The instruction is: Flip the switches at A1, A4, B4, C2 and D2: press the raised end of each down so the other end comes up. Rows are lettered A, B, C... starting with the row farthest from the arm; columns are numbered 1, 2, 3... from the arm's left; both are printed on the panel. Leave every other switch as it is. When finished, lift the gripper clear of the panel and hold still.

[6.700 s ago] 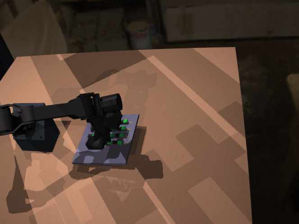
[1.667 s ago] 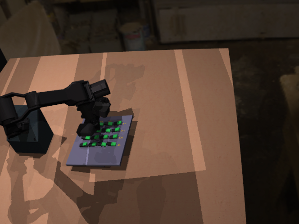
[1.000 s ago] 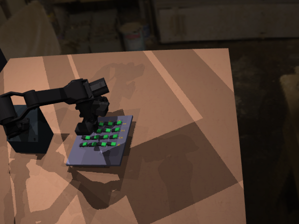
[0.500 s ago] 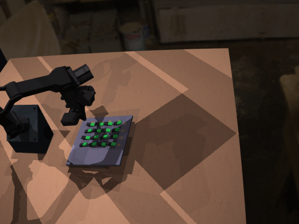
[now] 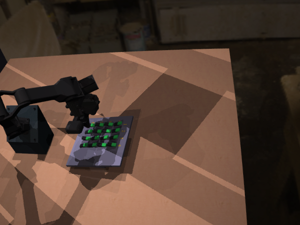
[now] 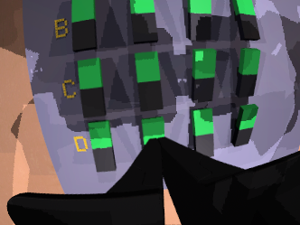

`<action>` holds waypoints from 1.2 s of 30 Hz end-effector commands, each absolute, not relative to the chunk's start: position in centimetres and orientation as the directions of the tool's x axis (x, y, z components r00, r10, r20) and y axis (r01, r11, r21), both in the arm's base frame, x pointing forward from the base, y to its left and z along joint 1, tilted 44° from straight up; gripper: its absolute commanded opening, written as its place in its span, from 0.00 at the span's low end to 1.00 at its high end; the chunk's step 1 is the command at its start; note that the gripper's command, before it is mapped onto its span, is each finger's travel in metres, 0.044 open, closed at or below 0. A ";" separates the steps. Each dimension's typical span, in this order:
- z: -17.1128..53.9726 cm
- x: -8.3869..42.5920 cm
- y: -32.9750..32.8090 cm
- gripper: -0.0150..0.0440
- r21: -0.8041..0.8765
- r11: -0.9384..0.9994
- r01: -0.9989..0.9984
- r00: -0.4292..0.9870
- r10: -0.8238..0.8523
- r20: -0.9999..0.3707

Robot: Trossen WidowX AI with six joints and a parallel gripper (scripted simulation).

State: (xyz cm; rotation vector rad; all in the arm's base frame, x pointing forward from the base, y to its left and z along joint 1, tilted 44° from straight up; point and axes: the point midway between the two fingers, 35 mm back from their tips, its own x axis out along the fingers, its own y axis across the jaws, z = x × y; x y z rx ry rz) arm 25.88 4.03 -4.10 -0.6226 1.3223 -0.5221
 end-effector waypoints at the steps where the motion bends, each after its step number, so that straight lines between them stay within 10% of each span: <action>1: -4.4 25.9 3.6 0.25 -0.687 0.727 -0.006 0.177 -0.675 -0.716; 36: -5.4 26.1 2.7 0.25 -0.687 0.726 -0.006 0.177 -0.676 -0.716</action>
